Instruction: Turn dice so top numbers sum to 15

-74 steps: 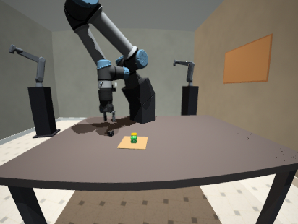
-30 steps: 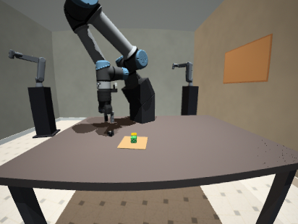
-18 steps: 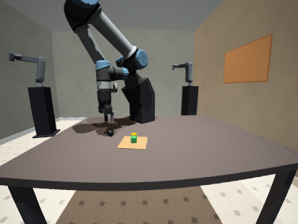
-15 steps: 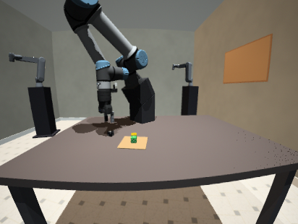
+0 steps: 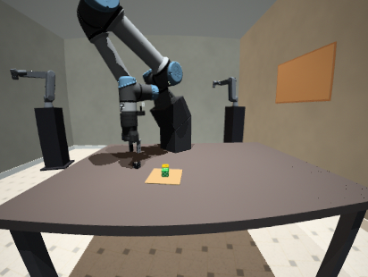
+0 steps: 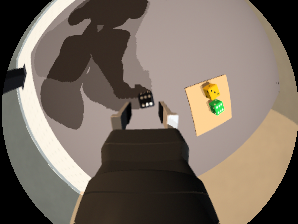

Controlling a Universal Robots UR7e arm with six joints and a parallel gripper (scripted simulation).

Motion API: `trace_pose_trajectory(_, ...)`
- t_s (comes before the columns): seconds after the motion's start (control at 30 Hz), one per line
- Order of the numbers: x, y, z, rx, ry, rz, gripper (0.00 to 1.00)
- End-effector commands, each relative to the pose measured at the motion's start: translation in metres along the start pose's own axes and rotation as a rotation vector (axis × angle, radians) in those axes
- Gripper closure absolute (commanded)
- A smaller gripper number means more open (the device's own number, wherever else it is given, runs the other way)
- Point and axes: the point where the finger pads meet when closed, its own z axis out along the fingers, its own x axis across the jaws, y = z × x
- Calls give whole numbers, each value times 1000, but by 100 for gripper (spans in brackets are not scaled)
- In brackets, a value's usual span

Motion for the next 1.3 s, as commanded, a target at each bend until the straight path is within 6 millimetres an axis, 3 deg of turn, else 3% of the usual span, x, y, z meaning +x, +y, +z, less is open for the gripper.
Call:
trace_pose_trajectory(0.0,0,0,4,-1,0,0,13)
trace_pose_trajectory(0.83,1,0,38,-1,0,0,13)
trace_pose_trajectory(1.27,1,0,45,-1,0,0,13)
